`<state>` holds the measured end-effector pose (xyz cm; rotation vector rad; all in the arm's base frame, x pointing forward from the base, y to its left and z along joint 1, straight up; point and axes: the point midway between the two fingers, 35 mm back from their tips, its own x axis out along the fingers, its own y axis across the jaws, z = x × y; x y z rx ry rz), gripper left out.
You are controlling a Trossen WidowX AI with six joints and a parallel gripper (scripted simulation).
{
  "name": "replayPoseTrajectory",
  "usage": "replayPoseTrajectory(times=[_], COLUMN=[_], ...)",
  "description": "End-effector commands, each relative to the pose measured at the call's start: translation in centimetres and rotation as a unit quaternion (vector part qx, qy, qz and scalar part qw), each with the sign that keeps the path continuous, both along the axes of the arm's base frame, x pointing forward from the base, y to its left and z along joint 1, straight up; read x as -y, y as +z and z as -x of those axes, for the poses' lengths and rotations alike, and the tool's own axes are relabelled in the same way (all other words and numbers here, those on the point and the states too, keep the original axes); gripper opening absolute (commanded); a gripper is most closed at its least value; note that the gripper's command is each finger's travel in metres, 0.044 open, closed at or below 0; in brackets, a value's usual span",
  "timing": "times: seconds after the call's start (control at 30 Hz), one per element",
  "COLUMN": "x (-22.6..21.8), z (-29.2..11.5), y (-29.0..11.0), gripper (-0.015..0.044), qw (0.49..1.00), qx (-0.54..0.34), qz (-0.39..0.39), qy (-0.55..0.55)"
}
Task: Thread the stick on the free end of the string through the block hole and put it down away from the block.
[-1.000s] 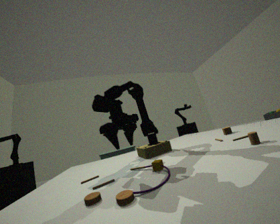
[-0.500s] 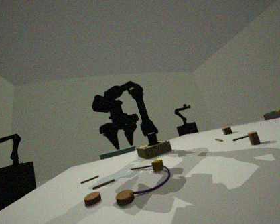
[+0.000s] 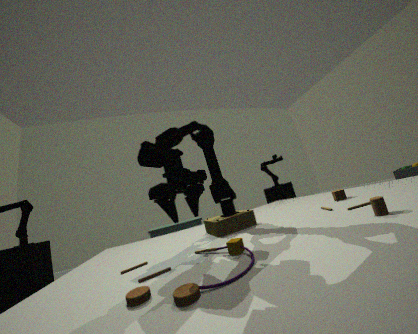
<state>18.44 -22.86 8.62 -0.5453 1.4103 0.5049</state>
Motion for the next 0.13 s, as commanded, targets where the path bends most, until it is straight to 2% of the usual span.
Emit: replayPoseTrajectory(times=[0.0, 0.1], x=[0.01, 0.01], z=[0.00, 0.00], y=[0.01, 0.01], gripper=[0.0440, 0.0440], qw=[1.000, 1.000], qx=[0.000, 0.000], qz=[0.000, 0.000], qy=[0.000, 0.000])
